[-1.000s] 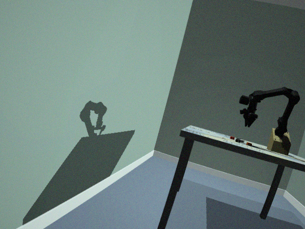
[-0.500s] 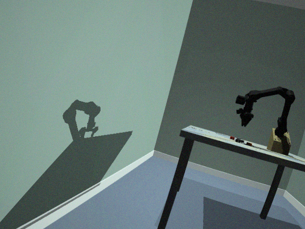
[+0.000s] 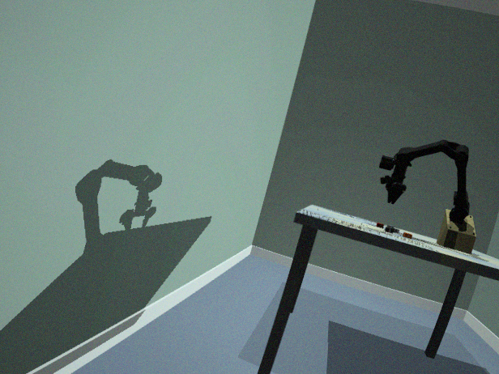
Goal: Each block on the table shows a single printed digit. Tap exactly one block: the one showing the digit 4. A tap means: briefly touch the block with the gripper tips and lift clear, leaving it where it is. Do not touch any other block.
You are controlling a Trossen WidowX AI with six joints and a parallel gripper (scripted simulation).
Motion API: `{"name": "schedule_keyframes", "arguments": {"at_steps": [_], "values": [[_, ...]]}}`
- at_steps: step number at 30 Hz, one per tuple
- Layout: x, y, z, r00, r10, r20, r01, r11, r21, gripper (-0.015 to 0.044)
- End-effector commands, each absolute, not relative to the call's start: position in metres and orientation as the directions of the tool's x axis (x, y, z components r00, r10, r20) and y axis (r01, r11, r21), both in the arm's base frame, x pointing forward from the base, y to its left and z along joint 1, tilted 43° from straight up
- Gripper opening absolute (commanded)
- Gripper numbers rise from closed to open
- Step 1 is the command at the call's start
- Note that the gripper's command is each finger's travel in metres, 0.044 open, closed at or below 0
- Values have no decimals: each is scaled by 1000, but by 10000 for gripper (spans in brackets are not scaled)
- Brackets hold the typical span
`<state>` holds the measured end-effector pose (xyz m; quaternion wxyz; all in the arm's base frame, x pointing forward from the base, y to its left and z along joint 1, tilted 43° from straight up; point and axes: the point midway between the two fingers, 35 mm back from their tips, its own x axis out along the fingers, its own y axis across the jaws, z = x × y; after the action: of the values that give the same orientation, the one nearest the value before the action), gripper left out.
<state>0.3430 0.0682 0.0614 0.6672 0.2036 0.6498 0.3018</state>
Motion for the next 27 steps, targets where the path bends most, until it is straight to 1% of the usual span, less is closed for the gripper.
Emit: {"name": "schedule_keyframes", "arguments": {"at_steps": [1,4,27], "values": [[348,21,11,-45,670,-741,-119,733,669,400],[348,3,-9,-50,679,-732,-119,724,680,400],[348,3,-9,-50,679,-732,-119,724,680,400]]}}
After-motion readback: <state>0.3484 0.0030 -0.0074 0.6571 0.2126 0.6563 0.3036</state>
